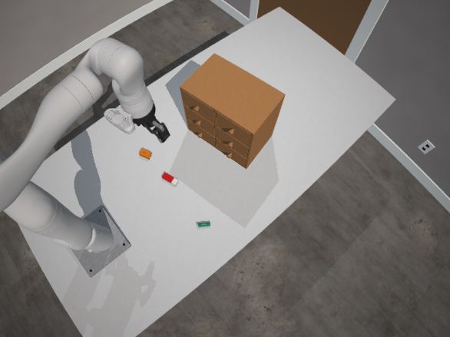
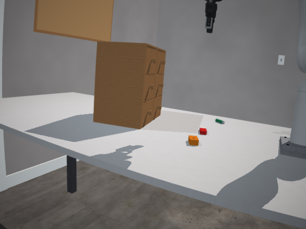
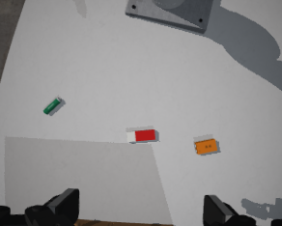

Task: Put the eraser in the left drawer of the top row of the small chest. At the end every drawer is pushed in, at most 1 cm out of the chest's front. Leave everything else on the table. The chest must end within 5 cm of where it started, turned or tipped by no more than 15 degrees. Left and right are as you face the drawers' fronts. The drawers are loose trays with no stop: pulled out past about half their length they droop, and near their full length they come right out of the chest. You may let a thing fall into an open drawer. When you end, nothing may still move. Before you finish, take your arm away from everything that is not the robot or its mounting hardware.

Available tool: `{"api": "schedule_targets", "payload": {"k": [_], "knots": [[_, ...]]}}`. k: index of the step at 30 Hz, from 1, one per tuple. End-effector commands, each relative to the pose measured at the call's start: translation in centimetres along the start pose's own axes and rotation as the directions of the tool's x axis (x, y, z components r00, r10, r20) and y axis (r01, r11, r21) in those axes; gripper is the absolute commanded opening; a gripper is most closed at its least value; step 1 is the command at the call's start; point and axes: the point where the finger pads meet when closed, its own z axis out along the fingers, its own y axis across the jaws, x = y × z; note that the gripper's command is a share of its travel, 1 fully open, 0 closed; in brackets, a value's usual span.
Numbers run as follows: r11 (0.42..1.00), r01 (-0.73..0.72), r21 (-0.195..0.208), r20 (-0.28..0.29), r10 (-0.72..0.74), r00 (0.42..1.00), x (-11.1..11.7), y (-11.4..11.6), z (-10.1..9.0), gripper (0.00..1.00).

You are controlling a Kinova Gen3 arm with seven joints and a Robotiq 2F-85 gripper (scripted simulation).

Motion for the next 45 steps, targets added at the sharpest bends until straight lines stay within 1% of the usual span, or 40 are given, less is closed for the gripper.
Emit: {"api": "schedule_targets", "payload": {"k": [1,13,15,30,32,33,45], "knots": [[1.0,-0.004,0.004,0.014,0.004,1.0,-0.1,-0.1,0.0,1.0],[1.0,-0.005,0.005,0.058,0.005,0.998,-0.6,-0.1,0.6,1.0],[1.0,-0.005,0.005,0.058,0.005,0.998,-0.6,-0.1,0.6,1.0],[1.0,-0.007,0.006,0.14,0.006,0.99,-1.4,-0.2,1.7,1.0],[1.0,-0.007,0.006,0.14,0.006,0.99,-1.4,-0.2,1.7,1.0],[1.0,-0.001,0.002,0.146,0.001,0.989,-1.4,0.0,1.8,1.0],[1.0,-0.006,0.005,0.233,0.005,0.973,-2.3,-0.2,2.9,1.0]]}}
